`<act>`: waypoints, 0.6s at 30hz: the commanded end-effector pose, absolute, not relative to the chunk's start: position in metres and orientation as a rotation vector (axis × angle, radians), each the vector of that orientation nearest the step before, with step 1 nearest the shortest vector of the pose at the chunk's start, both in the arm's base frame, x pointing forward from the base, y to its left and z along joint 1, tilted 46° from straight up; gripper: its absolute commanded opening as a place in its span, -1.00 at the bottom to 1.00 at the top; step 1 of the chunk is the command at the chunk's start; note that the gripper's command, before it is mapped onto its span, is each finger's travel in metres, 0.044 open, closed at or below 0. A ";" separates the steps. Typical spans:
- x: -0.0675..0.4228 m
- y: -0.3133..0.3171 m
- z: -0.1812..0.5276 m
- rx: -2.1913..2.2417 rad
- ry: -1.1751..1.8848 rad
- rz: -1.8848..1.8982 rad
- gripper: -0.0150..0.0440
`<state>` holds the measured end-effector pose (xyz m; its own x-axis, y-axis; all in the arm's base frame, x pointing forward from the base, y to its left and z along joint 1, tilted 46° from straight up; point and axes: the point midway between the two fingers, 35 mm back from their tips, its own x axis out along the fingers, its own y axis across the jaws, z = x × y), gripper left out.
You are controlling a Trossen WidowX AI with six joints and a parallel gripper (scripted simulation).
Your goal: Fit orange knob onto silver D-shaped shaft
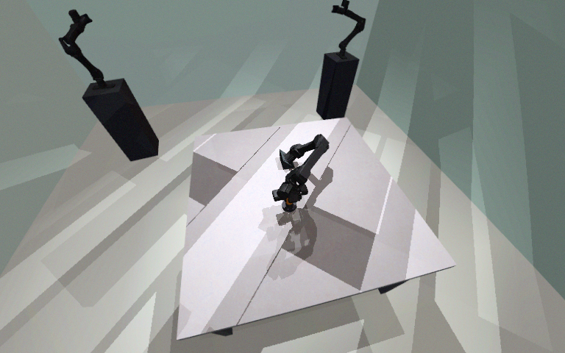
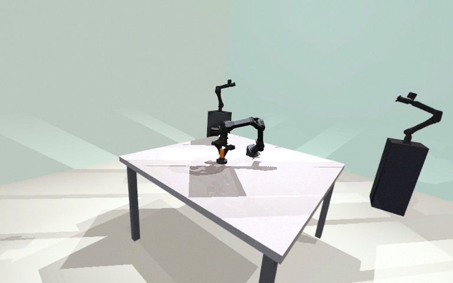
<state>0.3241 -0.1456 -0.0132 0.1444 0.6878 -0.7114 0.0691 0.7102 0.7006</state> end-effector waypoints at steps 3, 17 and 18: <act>0.324 -0.146 -0.013 0.689 1.374 0.500 -0.22; 0.324 -0.146 -0.013 0.689 1.374 0.500 1.00; 0.324 -0.146 -0.013 0.689 1.374 0.500 1.00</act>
<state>0.3242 -0.1461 -0.0130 0.1459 0.6874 -0.7115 0.0694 0.7103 0.7005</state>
